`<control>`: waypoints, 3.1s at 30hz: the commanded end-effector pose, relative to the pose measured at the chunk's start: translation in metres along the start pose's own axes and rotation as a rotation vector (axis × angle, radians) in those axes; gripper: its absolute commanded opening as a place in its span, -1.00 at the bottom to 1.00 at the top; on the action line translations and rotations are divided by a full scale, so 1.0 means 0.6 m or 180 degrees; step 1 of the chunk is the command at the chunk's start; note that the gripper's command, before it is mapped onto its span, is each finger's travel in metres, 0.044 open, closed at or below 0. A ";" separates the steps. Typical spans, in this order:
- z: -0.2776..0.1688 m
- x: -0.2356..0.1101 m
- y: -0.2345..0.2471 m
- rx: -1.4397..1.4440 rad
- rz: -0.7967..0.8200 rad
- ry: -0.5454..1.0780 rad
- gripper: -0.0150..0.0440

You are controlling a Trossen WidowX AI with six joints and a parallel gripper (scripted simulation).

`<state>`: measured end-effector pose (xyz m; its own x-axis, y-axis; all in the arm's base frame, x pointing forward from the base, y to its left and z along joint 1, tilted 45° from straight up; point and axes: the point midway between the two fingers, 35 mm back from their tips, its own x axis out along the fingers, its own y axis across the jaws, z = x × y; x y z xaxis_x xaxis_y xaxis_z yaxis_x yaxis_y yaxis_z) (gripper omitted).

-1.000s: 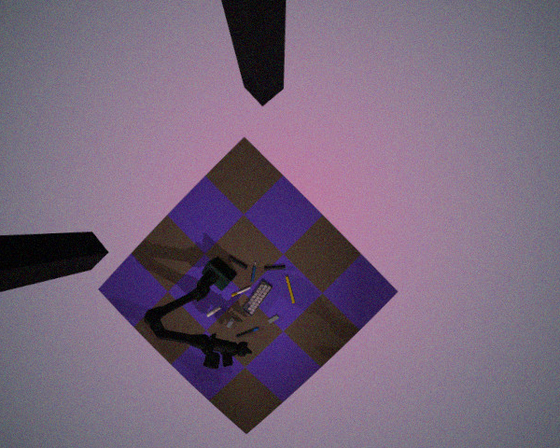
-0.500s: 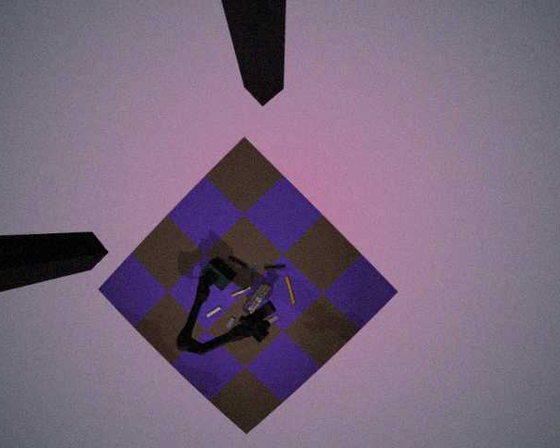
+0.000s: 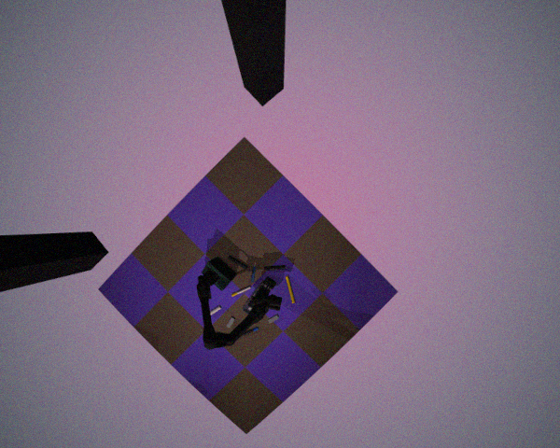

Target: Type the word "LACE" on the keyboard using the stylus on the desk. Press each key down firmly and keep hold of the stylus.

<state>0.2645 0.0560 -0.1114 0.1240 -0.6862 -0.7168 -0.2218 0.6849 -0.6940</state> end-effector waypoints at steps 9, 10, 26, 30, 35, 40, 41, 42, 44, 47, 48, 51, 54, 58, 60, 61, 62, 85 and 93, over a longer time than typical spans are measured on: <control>0.009 -0.002 -0.033 0.0029 -0.0013 -0.0023 -0.49; 0.010 -0.003 -0.057 0.0028 -0.0014 -0.0023 -0.49; 0.005 -0.001 -0.114 0.0029 -0.0031 -0.0018 -0.49; 0.007 -0.002 -0.133 0.0028 -0.0026 -0.0019 -0.49; 0.004 -0.002 -0.229 0.0028 -0.0041 -0.0016 -0.49; 0.004 -0.002 -0.229 0.0028 -0.0041 -0.0016 -0.49; 0.004 -0.002 -0.229 0.0028 -0.0041 -0.0016 -0.49; 0.004 -0.002 -0.229 0.0028 -0.0041 -0.0016 -0.49; 0.004 -0.002 -0.229 0.0028 -0.0041 -0.0016 -0.49; 0.004 -0.002 -0.229 0.0028 -0.0041 -0.0016 -0.49; 0.004 -0.002 -0.229 0.0028 -0.0041 -0.0016 -0.49; -0.022 -0.002 -0.203 0.0026 -0.0037 -0.0014 -0.49; -0.049 -0.001 -0.181 0.0024 -0.0037 -0.0012 -0.49; -0.049 -0.001 -0.181 0.0024 -0.0037 -0.0012 -0.49; -0.049 -0.001 -0.181 0.0024 -0.0037 -0.0012 -0.49; -0.049 -0.001 -0.181 0.0024 -0.0037 -0.0012 -0.49; -0.049 -0.001 -0.181 0.0024 -0.0037 -0.0012 -0.49; -0.045 -0.037 -0.044 0.0025 -0.0012 -0.0019 -0.49; -0.048 -0.091 -0.042 -0.0009 -0.0026 -0.0039 -0.49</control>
<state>0.2371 0.0726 -0.0502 0.1487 -0.6844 -0.7138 -0.2224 0.6802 -0.6985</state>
